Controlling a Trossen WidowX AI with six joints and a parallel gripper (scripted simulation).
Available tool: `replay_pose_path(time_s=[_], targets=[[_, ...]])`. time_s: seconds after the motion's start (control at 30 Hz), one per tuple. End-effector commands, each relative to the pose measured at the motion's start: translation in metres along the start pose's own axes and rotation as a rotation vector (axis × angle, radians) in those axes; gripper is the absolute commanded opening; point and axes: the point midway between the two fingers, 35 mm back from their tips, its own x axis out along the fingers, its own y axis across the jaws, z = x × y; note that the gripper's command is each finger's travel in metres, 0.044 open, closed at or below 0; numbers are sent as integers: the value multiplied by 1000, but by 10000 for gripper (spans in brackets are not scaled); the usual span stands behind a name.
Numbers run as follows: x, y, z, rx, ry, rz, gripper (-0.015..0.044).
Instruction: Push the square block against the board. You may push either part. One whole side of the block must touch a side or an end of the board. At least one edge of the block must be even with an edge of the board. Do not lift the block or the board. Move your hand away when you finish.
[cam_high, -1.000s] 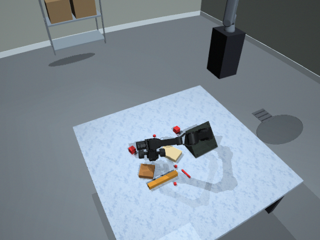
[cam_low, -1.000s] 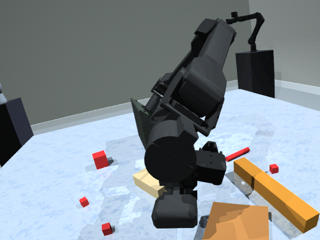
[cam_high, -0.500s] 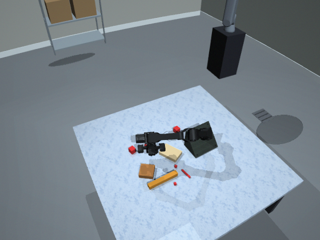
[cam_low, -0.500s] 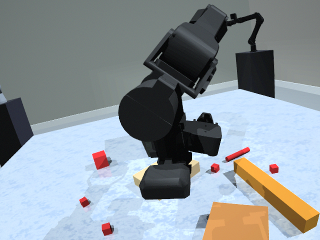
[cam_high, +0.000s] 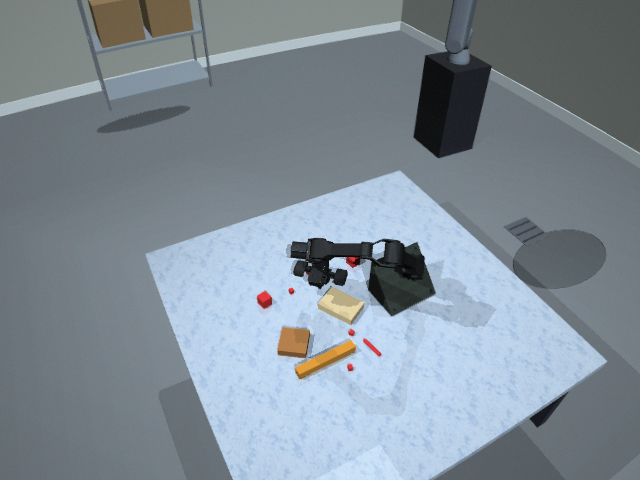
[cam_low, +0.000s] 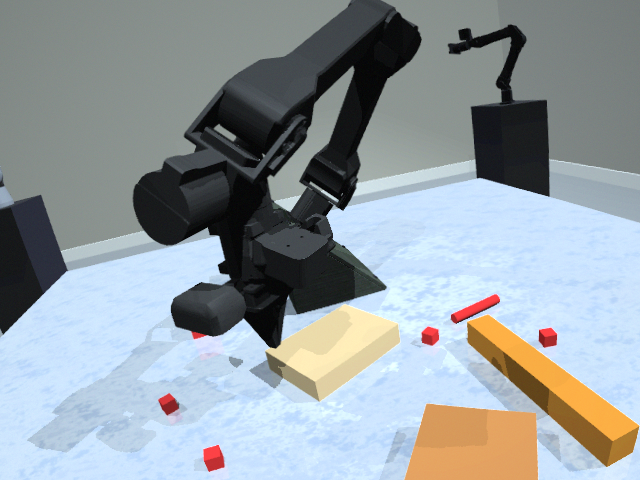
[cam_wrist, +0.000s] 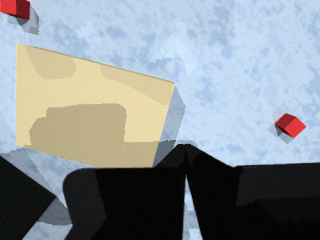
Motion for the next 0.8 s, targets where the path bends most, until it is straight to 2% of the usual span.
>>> replay_pose_path(time_s=[0.0,0.2,0.37,0.57,0.77], targets=[[1,23,-34,132,5,0,0],[8,59,-74,306,1,11,0],[14,60,-75,313,0,13,0],[62,61,-74,311,-2,14,0],[63,61,-74,310,-2,14,0]])
